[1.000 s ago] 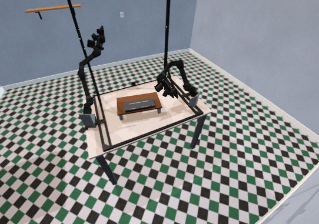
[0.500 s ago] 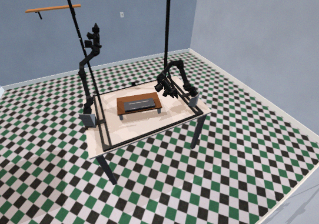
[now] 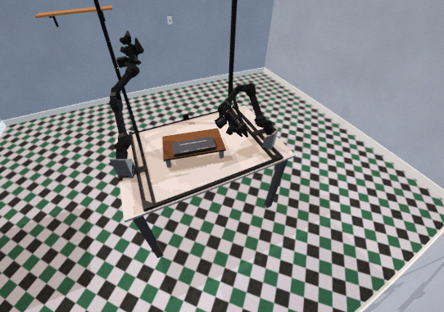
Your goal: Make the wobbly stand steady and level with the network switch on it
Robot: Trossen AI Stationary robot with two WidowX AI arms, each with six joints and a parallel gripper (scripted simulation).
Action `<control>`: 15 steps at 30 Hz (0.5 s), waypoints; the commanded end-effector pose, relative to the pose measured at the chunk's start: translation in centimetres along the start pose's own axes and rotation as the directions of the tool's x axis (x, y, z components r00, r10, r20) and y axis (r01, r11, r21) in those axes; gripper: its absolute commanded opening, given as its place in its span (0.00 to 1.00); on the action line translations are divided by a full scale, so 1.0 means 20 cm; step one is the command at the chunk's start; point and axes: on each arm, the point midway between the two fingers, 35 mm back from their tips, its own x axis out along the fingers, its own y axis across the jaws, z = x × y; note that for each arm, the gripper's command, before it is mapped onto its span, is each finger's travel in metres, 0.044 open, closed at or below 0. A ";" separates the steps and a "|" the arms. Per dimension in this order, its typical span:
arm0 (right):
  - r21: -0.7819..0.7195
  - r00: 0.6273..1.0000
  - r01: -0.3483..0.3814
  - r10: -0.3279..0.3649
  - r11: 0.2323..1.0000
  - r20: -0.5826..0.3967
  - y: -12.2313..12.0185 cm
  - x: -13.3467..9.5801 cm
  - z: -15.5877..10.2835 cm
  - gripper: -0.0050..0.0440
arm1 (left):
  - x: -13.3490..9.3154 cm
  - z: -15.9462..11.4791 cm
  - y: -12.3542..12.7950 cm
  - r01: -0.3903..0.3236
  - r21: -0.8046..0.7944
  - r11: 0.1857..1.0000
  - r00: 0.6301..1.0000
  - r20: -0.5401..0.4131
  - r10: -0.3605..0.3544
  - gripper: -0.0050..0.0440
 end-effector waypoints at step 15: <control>-0.222 0.998 -0.060 0.064 0.973 0.011 -0.03 0.01 0.00 1.00 | 0.00 0.00 0.00 0.000 0.000 1.000 1.000 0.000 0.000 1.00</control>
